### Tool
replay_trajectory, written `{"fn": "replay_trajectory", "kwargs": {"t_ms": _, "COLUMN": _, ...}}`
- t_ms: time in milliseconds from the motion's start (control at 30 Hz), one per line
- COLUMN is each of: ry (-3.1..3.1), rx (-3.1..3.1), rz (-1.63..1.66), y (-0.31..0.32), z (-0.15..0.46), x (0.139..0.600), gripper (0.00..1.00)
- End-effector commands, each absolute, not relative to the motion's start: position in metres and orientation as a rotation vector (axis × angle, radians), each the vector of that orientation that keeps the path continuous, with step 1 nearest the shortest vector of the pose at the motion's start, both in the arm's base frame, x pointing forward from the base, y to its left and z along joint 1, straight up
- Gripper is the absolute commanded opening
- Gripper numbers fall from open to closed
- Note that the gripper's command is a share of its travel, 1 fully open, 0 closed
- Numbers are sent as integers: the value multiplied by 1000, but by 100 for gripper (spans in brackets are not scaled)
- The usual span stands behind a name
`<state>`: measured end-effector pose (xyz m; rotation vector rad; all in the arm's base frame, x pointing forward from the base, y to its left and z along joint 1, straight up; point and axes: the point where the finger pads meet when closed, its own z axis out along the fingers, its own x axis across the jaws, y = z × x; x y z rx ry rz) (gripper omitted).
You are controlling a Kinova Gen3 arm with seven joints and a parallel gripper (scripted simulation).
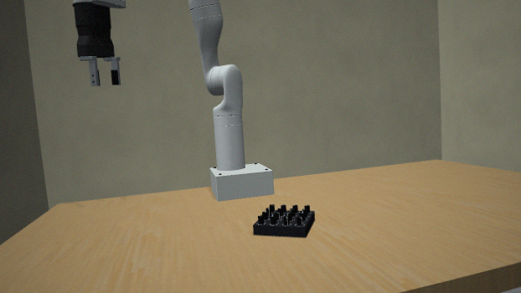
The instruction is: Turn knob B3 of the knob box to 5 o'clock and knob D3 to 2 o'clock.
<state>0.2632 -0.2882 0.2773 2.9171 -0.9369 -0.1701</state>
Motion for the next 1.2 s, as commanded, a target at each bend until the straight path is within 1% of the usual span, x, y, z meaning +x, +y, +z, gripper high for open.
{"fn": "replay_trajectory", "kwargs": {"t_ms": 0, "ry": -950, "rx": 2914, "rz": -173, "y": -279, "z": 268, "x": 276, "gripper": 100}}
{"fn": "replay_trajectory", "kwargs": {"t_ms": 67, "ry": -991, "rx": 2900, "rz": -164, "y": -273, "z": 262, "x": 286, "gripper": 100}}
{"fn": "replay_trajectory", "kwargs": {"t_ms": 133, "ry": -991, "rx": 2900, "rz": -164, "y": -273, "z": 262, "x": 286, "gripper": 100}}
{"fn": "replay_trajectory", "kwargs": {"t_ms": 633, "ry": -1368, "rx": 2753, "rz": -97, "y": -214, "z": 208, "x": 360, "gripper": 100}}
{"fn": "replay_trajectory", "kwargs": {"t_ms": 1167, "ry": -1425, "rx": 2727, "rz": -89, "y": -203, "z": 200, "x": 369, "gripper": 100}}
